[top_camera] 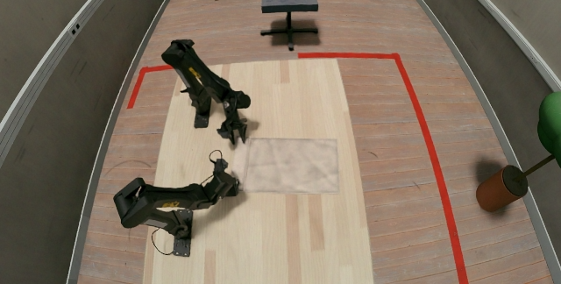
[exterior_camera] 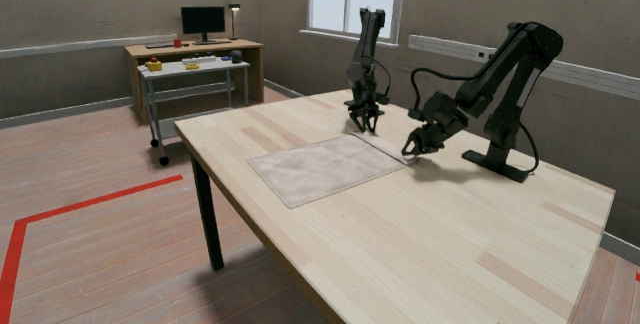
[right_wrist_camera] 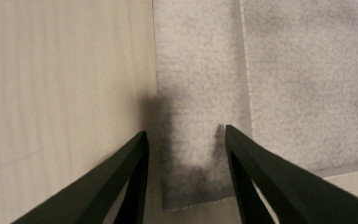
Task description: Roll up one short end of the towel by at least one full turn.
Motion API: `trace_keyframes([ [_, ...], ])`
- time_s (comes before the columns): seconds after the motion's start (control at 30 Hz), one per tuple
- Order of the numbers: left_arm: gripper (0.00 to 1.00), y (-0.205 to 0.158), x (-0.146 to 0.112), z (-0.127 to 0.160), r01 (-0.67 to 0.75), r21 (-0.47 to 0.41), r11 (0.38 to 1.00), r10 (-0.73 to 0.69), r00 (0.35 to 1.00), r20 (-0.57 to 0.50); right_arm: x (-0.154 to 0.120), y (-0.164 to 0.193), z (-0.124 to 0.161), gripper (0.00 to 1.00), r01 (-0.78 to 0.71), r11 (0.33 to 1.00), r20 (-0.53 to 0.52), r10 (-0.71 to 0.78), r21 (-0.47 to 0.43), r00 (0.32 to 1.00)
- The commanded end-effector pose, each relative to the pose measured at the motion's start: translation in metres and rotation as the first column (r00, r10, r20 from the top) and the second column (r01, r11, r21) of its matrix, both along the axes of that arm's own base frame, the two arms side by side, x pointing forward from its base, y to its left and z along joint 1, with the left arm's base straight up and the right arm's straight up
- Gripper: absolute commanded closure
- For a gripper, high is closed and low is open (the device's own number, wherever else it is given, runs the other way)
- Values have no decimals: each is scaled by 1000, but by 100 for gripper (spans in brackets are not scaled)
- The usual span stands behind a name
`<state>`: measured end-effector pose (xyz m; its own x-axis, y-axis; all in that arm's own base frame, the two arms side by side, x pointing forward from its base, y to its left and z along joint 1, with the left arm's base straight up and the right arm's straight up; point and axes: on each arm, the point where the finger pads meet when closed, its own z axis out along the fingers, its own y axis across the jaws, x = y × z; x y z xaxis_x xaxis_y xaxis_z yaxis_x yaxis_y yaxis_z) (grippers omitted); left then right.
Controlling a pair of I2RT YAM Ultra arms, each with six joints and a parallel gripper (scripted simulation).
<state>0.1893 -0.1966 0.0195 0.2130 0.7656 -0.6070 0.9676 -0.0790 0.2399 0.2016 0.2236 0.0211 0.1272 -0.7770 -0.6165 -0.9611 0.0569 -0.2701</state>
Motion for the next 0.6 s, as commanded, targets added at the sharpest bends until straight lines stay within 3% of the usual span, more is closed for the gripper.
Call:
trace_keyframes([
  [0.0,51,-10,8,13,9,-23,1000,-8,1000,18,-6,-1,-6,51,-4,1000,-12,4,4,1000],
  [0.57,51,-4,-4,8,9,-23,1000,-8,1000,18,-6,-1,-6,51,-4,1000,-12,4,4,1000],
])
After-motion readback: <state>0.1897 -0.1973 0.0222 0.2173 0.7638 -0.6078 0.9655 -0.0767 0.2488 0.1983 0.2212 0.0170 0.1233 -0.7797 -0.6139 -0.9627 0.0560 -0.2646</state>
